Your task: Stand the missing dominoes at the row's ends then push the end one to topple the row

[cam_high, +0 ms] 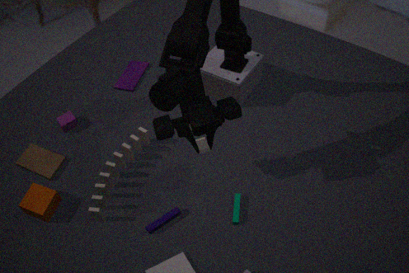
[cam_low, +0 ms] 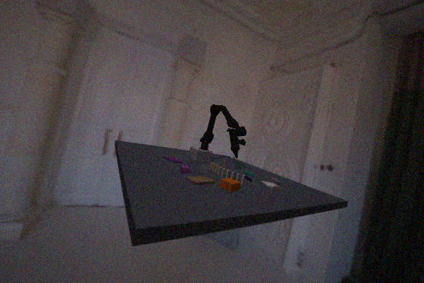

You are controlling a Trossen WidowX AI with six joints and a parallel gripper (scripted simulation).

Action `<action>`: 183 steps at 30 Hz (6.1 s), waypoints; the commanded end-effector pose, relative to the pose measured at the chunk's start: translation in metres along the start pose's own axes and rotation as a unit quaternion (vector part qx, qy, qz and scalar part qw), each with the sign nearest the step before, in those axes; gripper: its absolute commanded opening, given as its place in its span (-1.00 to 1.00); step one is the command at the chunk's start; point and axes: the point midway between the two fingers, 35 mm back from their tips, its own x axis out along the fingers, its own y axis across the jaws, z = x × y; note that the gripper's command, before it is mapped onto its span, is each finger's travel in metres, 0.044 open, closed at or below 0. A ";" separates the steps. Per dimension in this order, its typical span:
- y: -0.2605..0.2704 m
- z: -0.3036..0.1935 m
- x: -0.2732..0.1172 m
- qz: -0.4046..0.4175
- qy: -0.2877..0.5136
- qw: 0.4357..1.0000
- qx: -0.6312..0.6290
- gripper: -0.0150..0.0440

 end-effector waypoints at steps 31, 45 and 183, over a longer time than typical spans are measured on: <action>-0.039 -0.007 0.027 0.027 -0.328 0.943 0.052 -0.13; -0.031 -0.026 0.008 0.032 -0.433 0.901 0.020 -0.13; -0.024 -0.027 0.063 0.048 -0.289 0.956 0.013 1.00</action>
